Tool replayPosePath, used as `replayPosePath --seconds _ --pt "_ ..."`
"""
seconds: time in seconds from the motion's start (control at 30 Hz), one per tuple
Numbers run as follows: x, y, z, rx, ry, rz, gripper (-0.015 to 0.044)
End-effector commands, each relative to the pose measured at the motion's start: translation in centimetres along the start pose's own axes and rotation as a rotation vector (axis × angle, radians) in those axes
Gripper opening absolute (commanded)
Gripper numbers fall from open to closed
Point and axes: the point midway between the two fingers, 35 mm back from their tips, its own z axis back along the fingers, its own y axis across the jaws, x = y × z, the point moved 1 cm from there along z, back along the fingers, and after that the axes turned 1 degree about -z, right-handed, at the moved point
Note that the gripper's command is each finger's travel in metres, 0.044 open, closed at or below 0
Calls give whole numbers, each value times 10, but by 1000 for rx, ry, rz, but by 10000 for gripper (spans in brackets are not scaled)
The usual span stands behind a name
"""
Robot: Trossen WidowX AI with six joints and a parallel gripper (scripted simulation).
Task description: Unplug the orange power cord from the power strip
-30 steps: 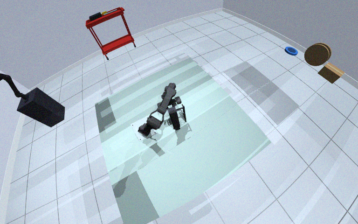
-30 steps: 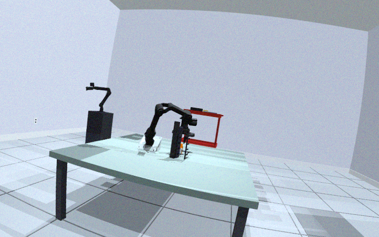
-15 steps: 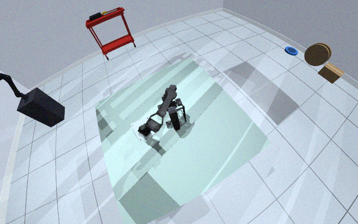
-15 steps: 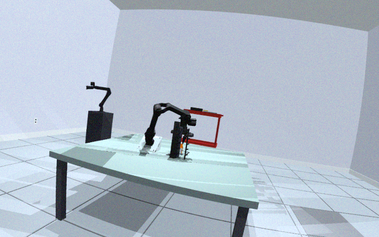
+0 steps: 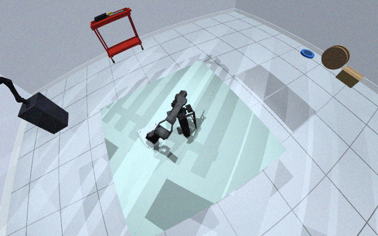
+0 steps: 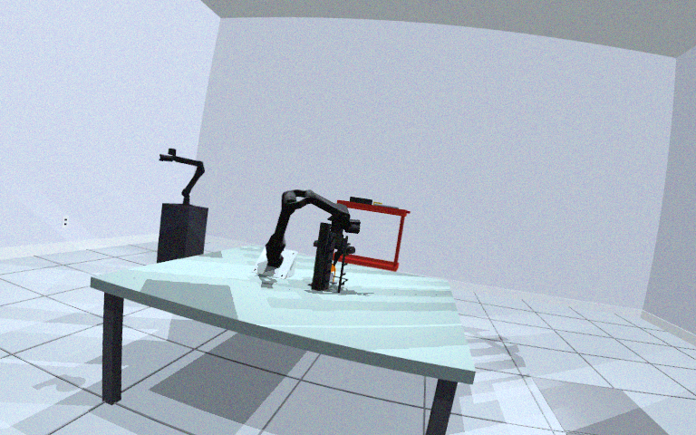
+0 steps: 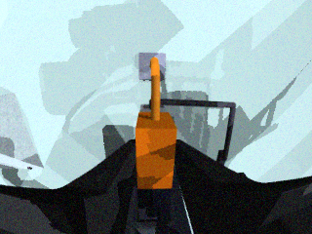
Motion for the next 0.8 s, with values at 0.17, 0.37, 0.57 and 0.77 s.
replayPosePath --seconds 0.17,0.37,0.57,0.77 --pt "0 0 1 1 0 0 0" --pt "7 -1 1 0 -1 1 0" --pt "16 -1 2 0 -2 1 0" --pt "26 -2 2 -1 -2 2 0"
